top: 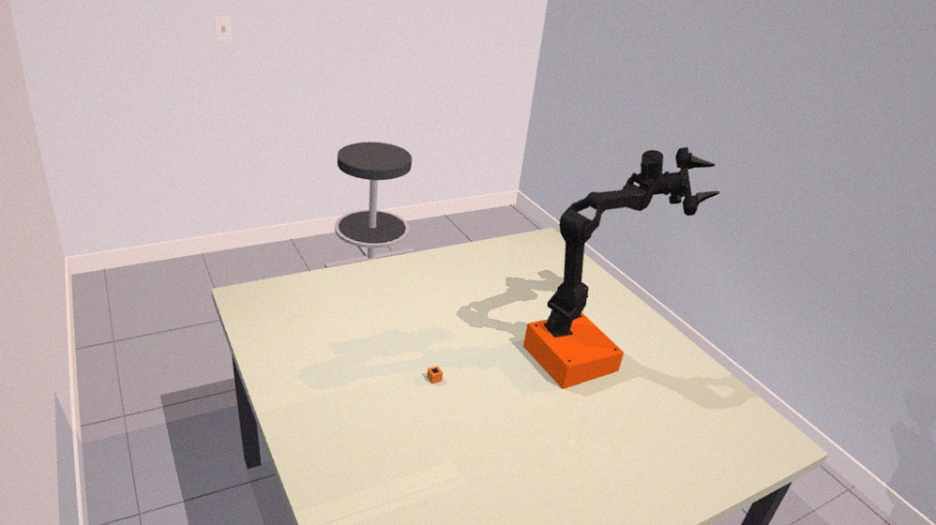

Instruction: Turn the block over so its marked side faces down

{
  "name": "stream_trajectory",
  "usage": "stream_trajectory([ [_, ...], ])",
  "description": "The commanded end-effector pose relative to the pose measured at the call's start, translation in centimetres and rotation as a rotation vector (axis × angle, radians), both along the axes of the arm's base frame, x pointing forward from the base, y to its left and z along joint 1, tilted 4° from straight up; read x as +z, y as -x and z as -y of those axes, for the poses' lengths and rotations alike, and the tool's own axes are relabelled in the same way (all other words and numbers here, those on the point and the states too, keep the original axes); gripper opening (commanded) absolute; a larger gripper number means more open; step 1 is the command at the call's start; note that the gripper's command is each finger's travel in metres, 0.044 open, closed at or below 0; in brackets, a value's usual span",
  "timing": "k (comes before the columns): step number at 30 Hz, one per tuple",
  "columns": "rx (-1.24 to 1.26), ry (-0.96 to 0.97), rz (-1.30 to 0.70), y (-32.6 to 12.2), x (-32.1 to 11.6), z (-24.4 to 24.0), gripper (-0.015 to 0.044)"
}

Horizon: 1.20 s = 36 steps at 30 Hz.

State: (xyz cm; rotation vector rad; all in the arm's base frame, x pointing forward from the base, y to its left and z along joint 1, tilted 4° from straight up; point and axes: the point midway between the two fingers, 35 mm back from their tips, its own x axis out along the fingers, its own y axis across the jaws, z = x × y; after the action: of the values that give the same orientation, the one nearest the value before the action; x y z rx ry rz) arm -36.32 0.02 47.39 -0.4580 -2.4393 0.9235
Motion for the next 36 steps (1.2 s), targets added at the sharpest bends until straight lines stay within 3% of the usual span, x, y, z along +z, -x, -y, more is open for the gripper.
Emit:
stream_trajectory([
  [1,0.007,0.004,-0.003,0.0,0.0,0.2,0.0426],
  [10,0.368,0.140,0.034,0.5,-1.9,11.0,0.0440],
  [19,0.779,0.262,0.148,-3.0,-5.0,23.8,0.0440],
  [27,1.102,0.399,0.350,-9.8,-9.1,34.2,0.0440],
  [36,1.377,0.542,0.656,-21.1,-14.3,42.3,0.0440],
])
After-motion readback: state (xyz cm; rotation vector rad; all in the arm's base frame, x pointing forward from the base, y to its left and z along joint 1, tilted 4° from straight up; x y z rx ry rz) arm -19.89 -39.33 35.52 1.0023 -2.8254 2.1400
